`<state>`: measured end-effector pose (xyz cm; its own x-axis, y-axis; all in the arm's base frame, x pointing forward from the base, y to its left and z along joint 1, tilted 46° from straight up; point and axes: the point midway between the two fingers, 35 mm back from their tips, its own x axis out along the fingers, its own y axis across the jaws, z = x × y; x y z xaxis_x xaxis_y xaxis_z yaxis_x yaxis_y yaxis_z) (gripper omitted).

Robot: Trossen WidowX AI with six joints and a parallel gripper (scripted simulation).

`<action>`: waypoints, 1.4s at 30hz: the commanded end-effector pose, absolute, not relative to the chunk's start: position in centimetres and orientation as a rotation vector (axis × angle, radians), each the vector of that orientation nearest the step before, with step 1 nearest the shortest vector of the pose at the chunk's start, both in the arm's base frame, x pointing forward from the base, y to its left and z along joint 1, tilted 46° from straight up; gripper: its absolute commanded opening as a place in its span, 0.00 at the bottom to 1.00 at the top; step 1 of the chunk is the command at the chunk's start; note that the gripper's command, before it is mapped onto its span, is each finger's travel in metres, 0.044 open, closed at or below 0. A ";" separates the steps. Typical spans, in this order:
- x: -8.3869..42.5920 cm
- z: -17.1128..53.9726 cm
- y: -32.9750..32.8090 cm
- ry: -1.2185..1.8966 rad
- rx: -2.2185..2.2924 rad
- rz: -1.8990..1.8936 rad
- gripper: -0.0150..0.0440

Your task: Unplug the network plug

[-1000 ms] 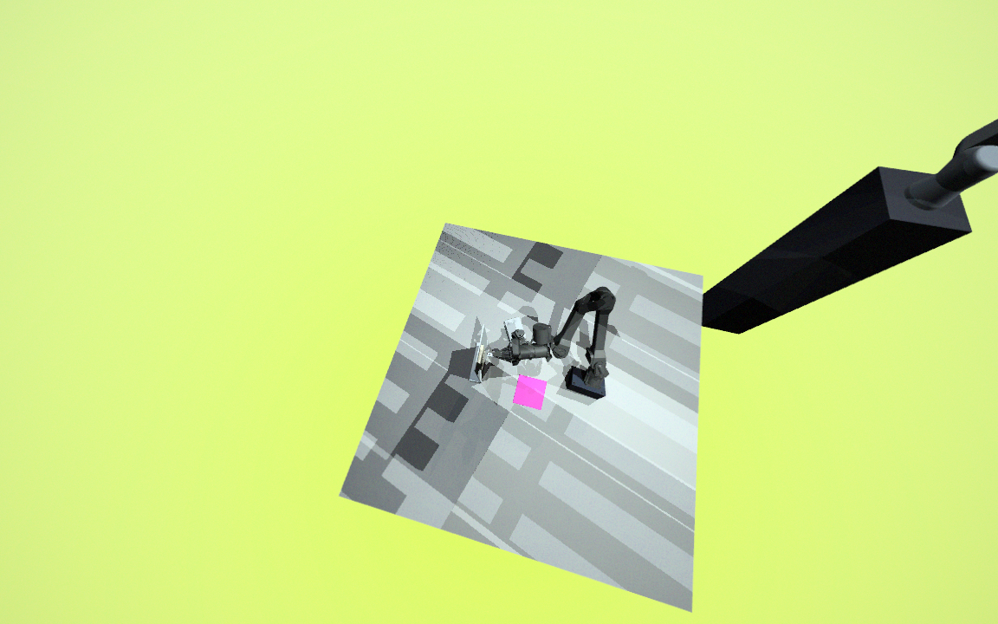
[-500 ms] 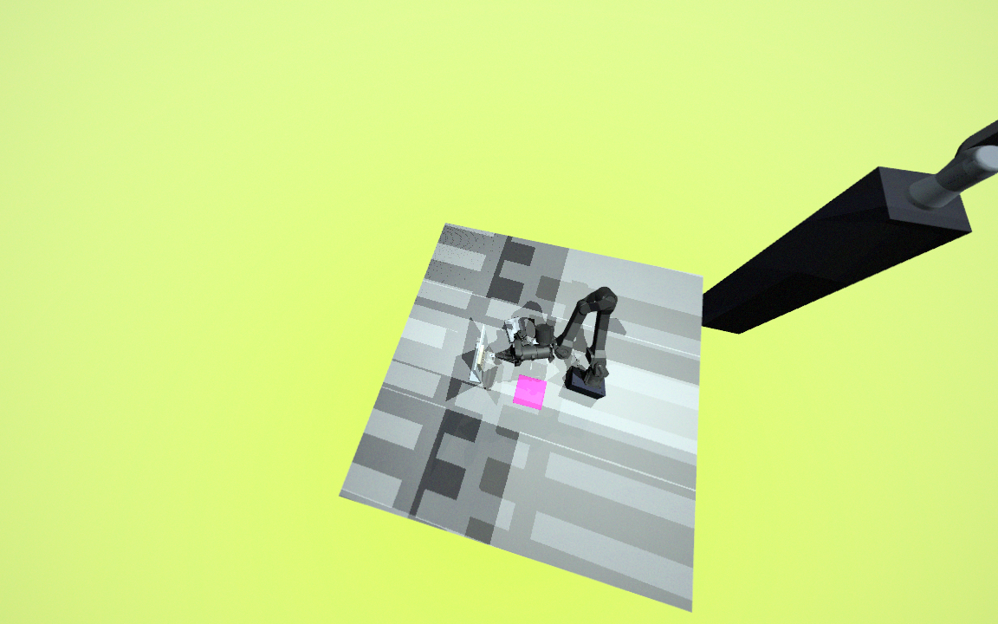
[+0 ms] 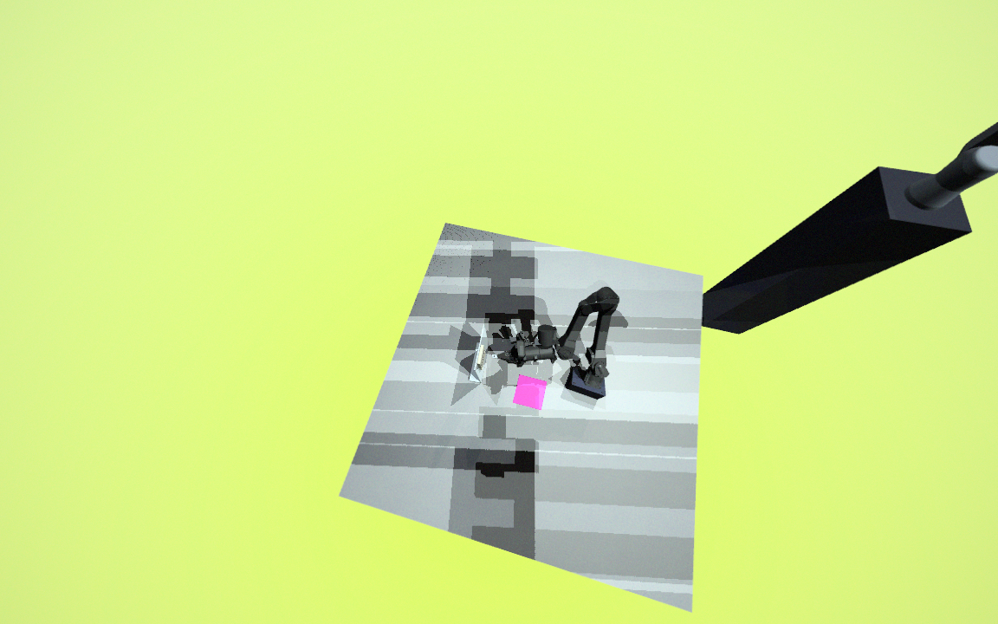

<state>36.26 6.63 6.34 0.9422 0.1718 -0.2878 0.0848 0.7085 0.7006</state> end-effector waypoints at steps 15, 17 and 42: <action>35.1 6.4 6.7 0.343 0.791 0.046 0.25; 35.0 6.4 6.8 0.343 0.791 0.046 0.25; 34.1 8.4 8.6 0.348 0.789 0.047 0.25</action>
